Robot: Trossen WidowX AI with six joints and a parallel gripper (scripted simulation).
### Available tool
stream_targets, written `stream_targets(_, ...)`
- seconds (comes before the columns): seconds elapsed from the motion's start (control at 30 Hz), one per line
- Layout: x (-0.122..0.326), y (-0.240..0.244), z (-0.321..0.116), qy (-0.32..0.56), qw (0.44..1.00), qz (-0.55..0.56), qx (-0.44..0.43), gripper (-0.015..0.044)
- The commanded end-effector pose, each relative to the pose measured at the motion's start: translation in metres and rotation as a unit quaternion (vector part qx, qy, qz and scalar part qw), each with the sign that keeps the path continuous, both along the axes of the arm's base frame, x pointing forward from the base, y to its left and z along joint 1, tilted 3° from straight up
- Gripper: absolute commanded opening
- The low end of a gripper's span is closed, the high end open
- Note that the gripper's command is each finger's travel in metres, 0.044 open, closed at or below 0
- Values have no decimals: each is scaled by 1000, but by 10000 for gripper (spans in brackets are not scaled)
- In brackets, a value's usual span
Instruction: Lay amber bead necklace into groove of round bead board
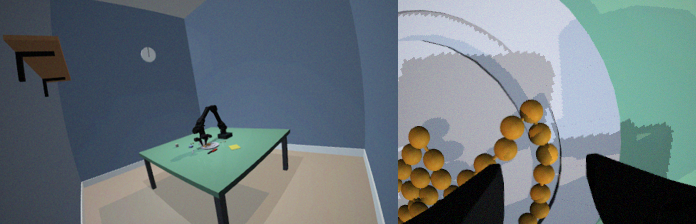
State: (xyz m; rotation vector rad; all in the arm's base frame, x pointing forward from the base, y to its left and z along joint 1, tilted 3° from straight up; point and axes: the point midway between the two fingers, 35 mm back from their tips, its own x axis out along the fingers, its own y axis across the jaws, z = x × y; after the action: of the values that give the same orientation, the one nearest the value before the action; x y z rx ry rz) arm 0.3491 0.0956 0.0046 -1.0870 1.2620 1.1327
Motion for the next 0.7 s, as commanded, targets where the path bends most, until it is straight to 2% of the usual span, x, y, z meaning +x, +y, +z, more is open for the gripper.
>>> stream_targets(0.0, -2, -2, 2, 3, 998, -69, 0, 120)
stream_targets(0.13, -10, -10, 7, 8, 963, -270, -3, 120)
stream_targets(0.3, -19, -18, 13, 14, 863, -504, -7, 120)
stream_targets(0.47, -29, -27, 18, 19, 708, -706, -11, 120)
stream_targets(0.67, -41, -36, 24, 23, 468, -883, -14, 120)
